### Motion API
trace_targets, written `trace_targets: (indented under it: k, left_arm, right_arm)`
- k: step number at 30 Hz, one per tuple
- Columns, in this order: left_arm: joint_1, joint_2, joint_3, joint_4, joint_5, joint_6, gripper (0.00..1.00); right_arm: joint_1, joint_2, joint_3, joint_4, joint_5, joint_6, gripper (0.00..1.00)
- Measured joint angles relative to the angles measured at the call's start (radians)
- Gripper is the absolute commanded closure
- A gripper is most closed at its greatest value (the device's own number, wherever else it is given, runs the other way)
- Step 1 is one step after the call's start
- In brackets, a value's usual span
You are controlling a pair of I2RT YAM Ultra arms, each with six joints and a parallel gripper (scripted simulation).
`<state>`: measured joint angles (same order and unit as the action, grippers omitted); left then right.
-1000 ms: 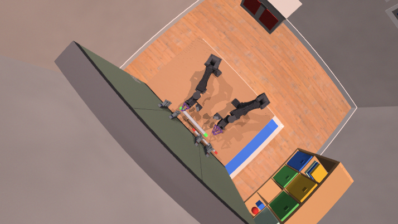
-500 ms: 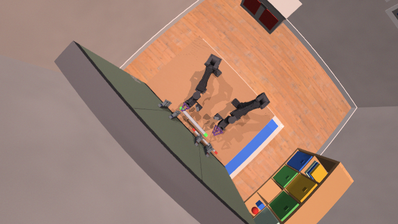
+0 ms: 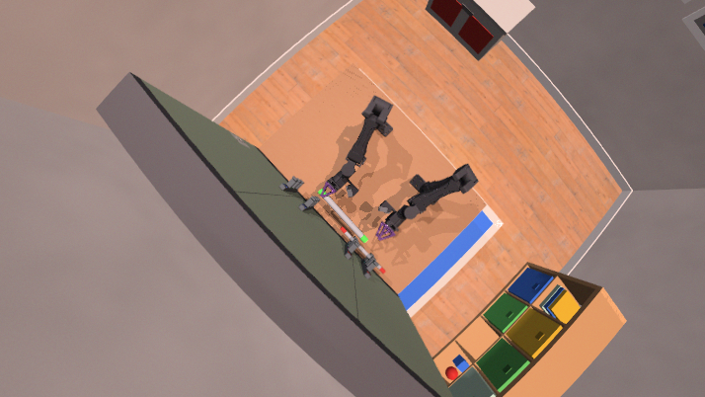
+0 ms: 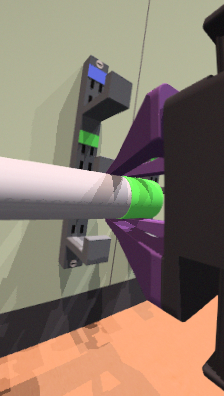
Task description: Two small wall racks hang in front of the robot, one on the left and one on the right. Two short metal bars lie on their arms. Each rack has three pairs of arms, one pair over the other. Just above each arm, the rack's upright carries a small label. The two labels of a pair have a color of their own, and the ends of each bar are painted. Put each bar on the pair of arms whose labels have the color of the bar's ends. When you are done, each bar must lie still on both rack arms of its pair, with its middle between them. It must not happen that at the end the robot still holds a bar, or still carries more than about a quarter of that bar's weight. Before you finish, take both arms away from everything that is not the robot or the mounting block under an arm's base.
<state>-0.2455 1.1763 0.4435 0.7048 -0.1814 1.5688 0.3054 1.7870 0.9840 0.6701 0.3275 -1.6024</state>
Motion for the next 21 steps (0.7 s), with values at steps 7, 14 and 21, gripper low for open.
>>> trace_targets:
  k: [7,14,21]
  left_arm:
    - [0.0,0.0,0.0,0.0,0.0,0.0,0.0]
    - [0.0,0.0,0.0,0.0,0.0,0.0,0.0]
    - [0.0,0.0,0.0,0.0,0.0,0.0,0.0]
  right_arm:
    - [0.0,0.0,0.0,-0.016,0.0,0.0,1.0]
    - [0.0,-0.002,0.0,-0.032,0.0,0.0,1.0]
    - [0.0,-0.018,0.011,-0.049,0.0,-0.002,1.0]
